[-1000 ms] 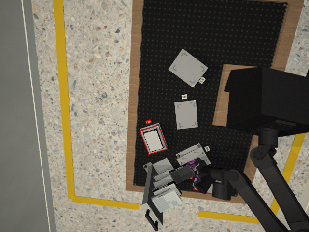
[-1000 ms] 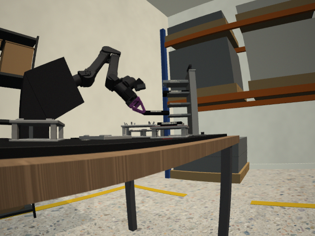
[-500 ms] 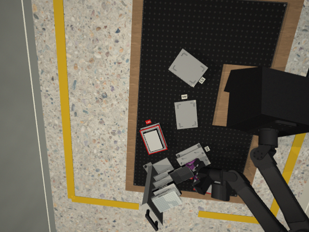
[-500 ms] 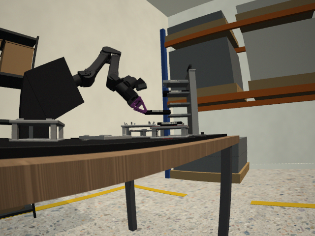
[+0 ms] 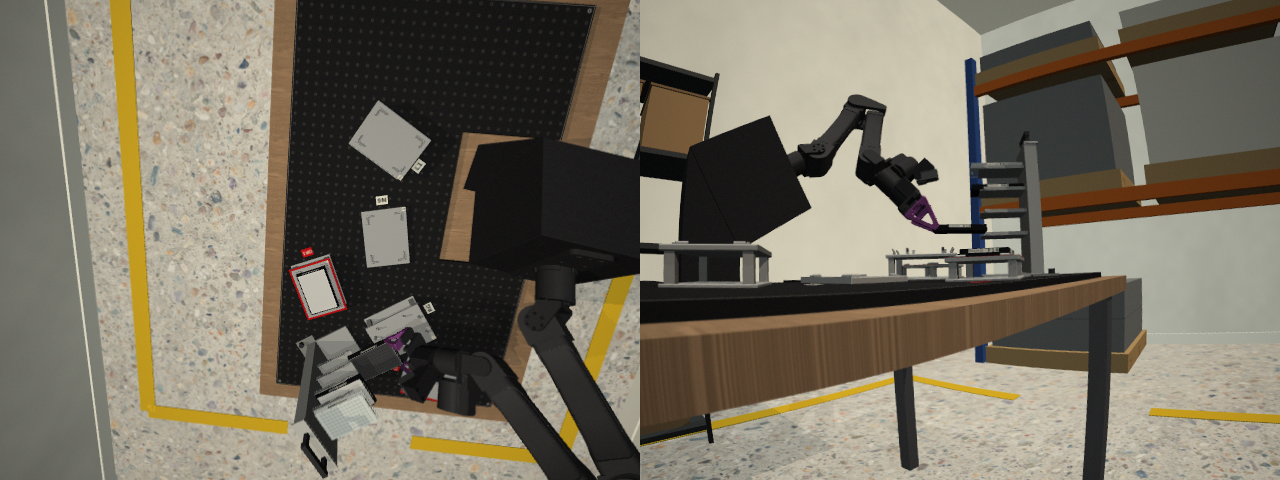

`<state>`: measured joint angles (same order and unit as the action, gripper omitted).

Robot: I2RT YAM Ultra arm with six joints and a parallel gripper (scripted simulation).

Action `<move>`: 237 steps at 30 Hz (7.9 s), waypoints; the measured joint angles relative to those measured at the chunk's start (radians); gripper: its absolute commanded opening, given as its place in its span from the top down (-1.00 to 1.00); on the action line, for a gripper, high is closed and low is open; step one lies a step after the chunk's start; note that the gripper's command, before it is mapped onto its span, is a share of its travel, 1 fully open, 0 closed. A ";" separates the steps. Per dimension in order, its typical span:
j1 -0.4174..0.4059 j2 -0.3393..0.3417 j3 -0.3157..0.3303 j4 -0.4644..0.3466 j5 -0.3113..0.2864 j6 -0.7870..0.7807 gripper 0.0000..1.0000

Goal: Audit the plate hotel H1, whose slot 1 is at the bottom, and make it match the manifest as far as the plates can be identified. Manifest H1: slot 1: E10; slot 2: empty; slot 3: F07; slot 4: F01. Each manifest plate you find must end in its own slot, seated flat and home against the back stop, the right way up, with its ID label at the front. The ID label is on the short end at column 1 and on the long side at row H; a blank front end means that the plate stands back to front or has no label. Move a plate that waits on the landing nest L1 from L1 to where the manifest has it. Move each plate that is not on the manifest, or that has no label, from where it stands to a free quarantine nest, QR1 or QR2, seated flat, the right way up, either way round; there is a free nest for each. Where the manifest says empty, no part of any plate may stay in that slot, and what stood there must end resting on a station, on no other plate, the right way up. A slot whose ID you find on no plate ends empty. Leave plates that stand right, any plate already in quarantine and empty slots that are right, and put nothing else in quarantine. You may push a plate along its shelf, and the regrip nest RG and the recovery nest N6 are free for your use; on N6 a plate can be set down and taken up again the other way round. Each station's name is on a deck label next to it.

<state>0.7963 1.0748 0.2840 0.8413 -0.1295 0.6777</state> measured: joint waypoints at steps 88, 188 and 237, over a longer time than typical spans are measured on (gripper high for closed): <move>-0.034 0.156 0.158 0.002 -0.033 0.002 -0.72; -0.039 0.262 0.256 0.009 -0.031 0.002 -1.00; -0.012 0.156 0.122 0.027 -0.021 0.002 -1.00</move>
<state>0.7845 1.2304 0.4057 0.8684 -0.1501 0.6792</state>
